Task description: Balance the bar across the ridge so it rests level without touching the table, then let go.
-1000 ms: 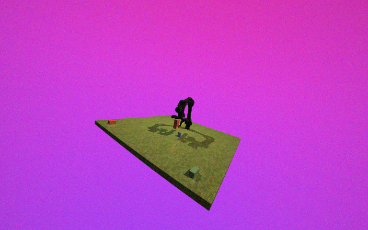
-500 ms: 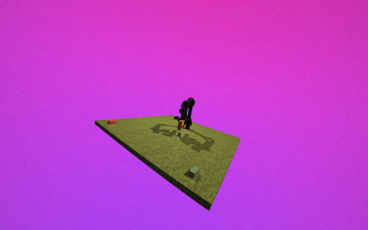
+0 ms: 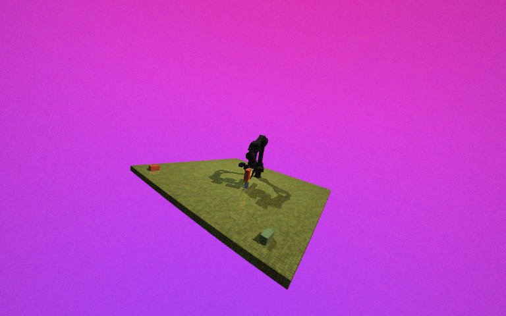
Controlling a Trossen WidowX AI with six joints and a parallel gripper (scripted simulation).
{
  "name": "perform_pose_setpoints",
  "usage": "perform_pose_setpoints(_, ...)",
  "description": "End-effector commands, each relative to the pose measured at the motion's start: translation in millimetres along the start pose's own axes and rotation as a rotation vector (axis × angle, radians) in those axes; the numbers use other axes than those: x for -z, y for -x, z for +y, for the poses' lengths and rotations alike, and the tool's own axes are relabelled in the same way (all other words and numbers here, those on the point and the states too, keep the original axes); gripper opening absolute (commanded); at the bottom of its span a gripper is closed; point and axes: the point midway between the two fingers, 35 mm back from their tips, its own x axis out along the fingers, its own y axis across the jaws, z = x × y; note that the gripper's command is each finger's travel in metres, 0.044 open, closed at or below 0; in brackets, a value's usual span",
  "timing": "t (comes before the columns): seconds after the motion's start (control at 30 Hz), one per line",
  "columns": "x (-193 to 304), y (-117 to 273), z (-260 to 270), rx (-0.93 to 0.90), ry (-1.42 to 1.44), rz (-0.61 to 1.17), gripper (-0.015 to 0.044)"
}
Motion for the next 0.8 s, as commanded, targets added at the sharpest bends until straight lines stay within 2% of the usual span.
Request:
perform_pose_setpoints(0.0,0.5,-5.3,0.3,0.003,0.003,0.004,0.0)
perform_pose_setpoints(0.77,0.3,-14.4,1.3,0.003,0.004,0.004,0.0)
